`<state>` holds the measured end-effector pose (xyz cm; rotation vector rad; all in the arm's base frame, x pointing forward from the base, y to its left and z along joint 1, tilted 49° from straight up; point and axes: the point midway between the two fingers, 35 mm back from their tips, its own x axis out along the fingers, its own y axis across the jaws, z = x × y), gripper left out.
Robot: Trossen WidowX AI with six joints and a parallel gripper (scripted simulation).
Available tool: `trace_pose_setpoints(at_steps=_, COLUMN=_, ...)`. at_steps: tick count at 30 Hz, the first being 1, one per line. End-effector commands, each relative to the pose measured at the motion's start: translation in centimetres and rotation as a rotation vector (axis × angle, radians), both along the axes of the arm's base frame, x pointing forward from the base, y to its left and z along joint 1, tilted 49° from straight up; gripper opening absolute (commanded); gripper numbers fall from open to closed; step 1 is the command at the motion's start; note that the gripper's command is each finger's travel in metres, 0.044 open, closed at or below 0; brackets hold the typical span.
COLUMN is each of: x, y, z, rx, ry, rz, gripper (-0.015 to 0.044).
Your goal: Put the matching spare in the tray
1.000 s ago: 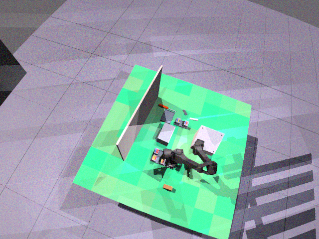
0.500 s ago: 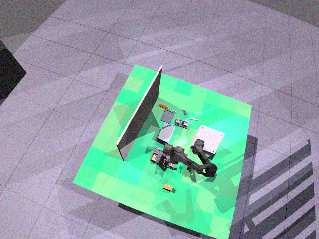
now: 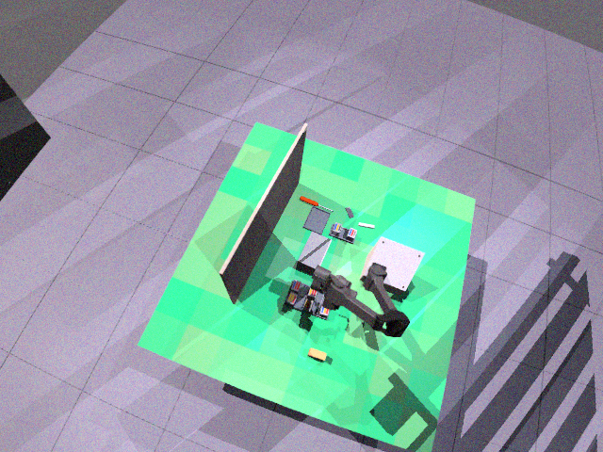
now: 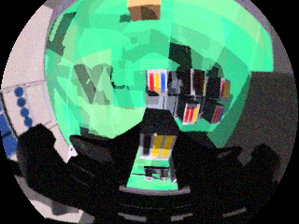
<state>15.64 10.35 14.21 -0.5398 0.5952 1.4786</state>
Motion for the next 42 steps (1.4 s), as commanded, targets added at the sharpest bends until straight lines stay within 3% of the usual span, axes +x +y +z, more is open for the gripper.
trace_pose_setpoints(at_steps=1, x=0.5, y=-0.9, z=1.0, rx=-0.006, ry=-0.008, rz=-0.003, gripper=0.0000)
trace_pose_setpoints(at_steps=14, x=1.0, y=-3.5, z=3.9, rx=0.001, ry=-0.012, rz=-0.002, gripper=0.0000)
trace_pose_setpoints(at_steps=42, x=10.8, y=-10.5, z=0.7, rx=-0.025, ry=-0.016, rz=-0.010, gripper=0.0000)
